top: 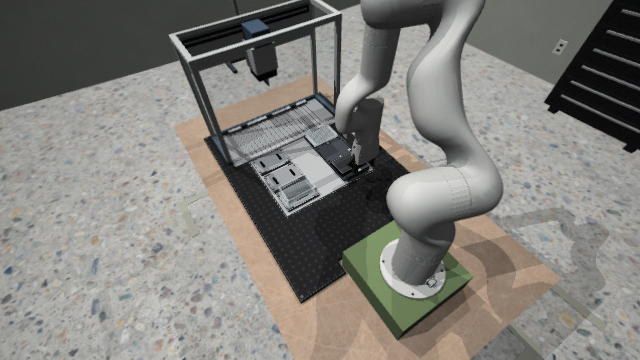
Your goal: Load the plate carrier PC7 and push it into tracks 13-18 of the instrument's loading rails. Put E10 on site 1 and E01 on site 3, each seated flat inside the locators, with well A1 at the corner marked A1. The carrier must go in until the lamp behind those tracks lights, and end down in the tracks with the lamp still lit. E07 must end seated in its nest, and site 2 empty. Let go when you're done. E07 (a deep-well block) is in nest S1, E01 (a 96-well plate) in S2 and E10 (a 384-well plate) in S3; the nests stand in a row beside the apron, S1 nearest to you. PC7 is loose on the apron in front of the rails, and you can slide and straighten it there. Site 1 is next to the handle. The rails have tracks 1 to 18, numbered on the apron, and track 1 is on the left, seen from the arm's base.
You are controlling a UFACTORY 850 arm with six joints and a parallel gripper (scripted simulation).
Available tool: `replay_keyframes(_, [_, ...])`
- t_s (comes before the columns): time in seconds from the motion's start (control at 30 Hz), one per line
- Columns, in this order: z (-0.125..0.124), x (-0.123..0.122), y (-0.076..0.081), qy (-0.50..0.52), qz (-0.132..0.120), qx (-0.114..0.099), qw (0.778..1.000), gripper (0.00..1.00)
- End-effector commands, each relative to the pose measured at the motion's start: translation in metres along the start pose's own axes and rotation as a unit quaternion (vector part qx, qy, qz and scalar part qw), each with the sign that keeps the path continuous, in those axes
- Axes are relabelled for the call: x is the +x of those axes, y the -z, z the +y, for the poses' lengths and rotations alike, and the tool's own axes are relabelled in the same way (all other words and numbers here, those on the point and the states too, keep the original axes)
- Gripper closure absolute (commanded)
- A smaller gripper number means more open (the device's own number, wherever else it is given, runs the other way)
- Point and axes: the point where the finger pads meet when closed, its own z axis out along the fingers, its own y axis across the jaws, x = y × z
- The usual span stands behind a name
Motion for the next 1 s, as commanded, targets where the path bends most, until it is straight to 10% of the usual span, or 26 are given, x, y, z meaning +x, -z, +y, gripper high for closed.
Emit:
replay_keyframes(0.0, [0.000,0.001,-0.006,0.000,0.001,-0.001,1.000,0.18])
replay_keyframes(0.97, [0.000,0.001,-0.036,0.000,0.001,-0.001,1.000,0.18])
